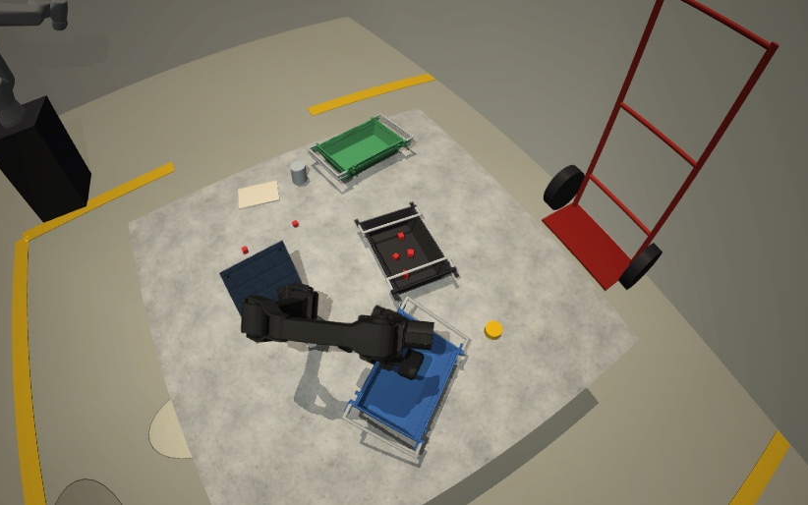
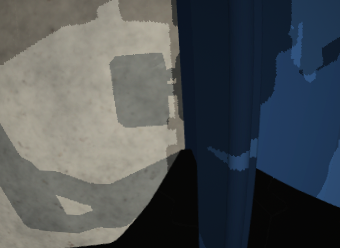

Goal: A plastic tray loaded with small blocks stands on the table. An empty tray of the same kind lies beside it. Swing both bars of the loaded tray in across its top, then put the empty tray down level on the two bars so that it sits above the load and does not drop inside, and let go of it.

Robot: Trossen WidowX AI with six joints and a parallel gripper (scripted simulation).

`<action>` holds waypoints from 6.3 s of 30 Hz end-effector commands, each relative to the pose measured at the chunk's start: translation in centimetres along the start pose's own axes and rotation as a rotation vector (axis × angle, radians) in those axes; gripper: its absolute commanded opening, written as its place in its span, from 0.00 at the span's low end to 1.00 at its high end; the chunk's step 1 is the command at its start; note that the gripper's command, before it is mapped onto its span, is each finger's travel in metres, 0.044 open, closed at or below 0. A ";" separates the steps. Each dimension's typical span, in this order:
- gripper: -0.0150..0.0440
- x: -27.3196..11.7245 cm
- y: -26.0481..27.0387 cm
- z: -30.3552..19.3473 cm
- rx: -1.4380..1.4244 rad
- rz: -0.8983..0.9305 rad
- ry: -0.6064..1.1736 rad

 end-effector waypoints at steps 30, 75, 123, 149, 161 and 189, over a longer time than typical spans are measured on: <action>0.25 0.0 -2.3 3.1 -0.058 0.008 -0.052; 0.25 -1.8 -3.3 21.4 -0.360 0.061 -0.138; 0.25 -6.5 8.8 37.0 -0.639 -0.028 -0.079; 0.25 -6.5 8.8 37.0 -0.639 -0.028 -0.079; 0.25 -6.5 10.1 38.7 -0.638 -0.025 -0.073; 0.25 -4.2 10.1 38.9 -0.718 -0.021 -0.052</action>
Point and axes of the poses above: the point midway between the two fingers, 35 mm back from their tips, its own x axis out along the fingers, its own y axis across the jaws, z = x × y, the point moved 2 cm from there along -x, back along the fingers, and after that the axes turned 8 degrees about -x, right-handed, at the moved point
